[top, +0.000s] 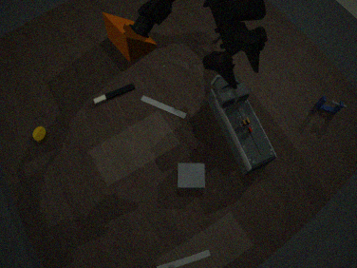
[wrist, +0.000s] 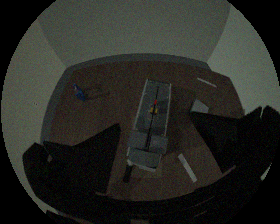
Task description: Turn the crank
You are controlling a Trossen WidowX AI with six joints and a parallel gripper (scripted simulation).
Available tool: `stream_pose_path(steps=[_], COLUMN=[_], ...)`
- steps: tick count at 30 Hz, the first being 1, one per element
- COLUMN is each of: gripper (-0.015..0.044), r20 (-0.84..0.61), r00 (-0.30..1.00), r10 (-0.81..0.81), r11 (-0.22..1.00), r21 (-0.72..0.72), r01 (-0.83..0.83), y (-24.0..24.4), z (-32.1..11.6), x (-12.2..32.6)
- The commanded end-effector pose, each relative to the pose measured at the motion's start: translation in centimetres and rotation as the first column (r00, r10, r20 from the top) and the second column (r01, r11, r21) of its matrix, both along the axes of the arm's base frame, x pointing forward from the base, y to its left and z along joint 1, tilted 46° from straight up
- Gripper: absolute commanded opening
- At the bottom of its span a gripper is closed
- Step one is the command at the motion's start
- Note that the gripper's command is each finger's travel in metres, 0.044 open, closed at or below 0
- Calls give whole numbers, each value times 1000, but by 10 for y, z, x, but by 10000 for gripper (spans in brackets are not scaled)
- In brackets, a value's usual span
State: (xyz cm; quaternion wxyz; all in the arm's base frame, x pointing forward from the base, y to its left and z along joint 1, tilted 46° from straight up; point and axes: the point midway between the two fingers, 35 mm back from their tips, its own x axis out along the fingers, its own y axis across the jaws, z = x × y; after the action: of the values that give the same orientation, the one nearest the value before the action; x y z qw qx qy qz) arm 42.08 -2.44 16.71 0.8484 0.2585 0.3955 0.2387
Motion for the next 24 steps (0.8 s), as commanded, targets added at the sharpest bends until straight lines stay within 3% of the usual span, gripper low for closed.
stream_pose_path(steps=[1,24], gripper=[440,440], r20=[-53,-212], r00=[997,935], r10=[-49,-286], r11=[999,953], r21=[9,39], r01=[50,300], y=[5,34], z=[5,36], x=[-16,-99])
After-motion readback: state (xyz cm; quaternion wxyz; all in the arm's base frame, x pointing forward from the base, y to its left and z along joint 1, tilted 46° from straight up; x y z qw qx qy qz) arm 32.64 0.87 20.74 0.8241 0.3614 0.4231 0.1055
